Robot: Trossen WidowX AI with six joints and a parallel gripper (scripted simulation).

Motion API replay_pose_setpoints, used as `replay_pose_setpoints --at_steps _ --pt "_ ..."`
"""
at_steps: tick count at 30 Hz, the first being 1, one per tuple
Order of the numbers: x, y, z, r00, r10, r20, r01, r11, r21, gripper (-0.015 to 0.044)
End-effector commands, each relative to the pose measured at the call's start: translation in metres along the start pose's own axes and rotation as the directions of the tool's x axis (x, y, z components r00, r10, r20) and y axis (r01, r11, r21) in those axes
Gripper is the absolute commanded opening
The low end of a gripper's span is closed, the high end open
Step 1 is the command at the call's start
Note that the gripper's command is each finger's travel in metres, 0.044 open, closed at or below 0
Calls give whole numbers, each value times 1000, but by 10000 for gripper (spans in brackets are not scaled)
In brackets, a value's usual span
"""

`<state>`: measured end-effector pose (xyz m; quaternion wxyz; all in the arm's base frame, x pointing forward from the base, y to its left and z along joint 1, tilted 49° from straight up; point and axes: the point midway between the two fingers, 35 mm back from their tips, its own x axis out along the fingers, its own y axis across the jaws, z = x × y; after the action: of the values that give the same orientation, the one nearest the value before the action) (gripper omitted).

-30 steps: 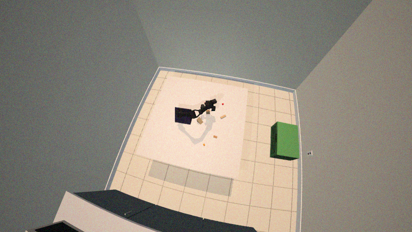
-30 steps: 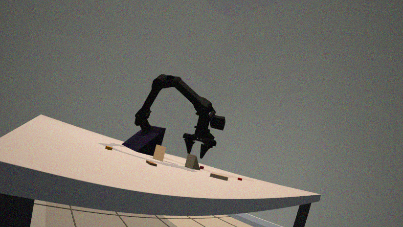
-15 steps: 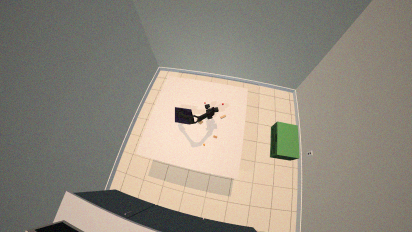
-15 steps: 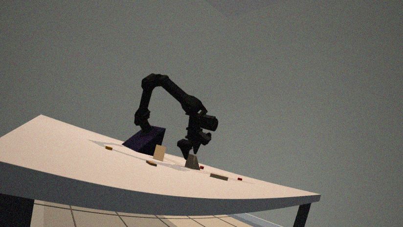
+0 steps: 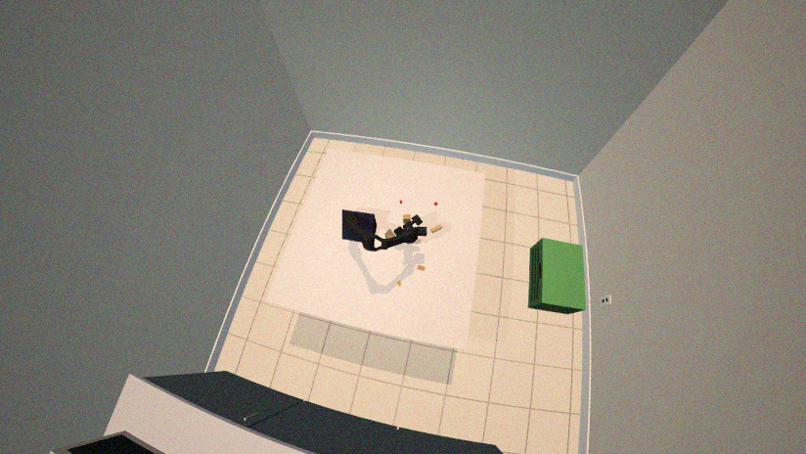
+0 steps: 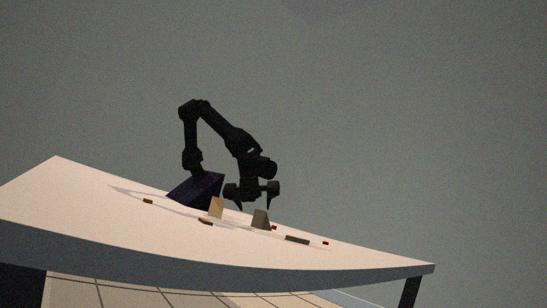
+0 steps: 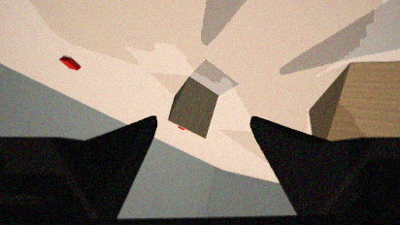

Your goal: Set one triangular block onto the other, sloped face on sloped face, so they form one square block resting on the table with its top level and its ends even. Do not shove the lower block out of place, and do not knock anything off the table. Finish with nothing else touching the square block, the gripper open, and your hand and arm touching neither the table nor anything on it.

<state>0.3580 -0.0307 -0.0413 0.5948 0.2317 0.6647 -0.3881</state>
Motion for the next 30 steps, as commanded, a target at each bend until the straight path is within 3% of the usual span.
replay_pose_setpoints --at_steps 1,30 --pt "-21 -7 7 985 144 -90 -73 837 542 440" --pt "7 -1 7 985 144 -90 -72 837 542 440"
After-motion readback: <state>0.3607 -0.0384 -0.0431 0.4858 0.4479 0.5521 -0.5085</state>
